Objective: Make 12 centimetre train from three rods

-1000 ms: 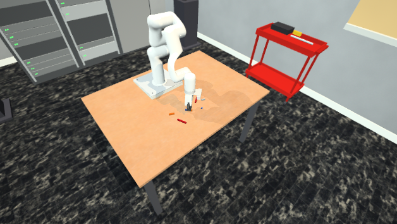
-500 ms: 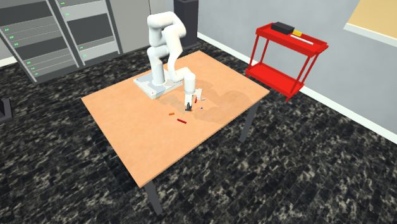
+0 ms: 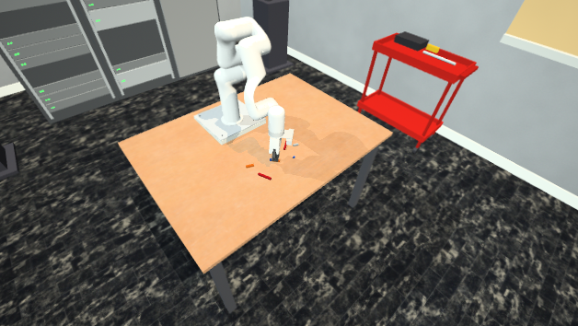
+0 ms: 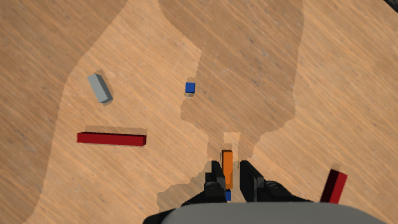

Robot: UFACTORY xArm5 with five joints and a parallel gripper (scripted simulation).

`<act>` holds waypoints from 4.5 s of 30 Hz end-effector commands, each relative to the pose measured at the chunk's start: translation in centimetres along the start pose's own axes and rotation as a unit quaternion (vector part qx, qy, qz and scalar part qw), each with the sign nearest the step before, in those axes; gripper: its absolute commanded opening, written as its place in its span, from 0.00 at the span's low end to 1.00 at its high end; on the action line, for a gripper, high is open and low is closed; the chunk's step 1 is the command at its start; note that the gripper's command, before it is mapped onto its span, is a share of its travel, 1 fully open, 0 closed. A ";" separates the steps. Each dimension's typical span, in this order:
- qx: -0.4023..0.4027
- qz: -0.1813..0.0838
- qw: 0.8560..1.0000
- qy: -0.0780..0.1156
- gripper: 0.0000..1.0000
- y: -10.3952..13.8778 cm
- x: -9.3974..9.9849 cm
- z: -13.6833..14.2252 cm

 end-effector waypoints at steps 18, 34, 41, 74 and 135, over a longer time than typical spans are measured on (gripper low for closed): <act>0.000 0.001 1.000 0.001 0.24 -0.1 0.1 0.1; 0.000 0.001 1.000 0.001 0.24 -0.1 0.1 0.1; 0.000 0.001 1.000 0.001 0.24 -0.1 0.1 0.1; 0.000 0.001 1.000 0.001 0.24 -0.1 0.1 0.1; 0.000 0.001 1.000 0.001 0.24 0.0 -1.3 0.1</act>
Point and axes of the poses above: the point where the finger pads meet when closed, its own x axis back along the fingers, its own z axis across the jaws, y = z × x, the point moved 10 cm from there along x, back along the fingers, and after that the axes turned 8 degrees about x, right-handed, at the moved point
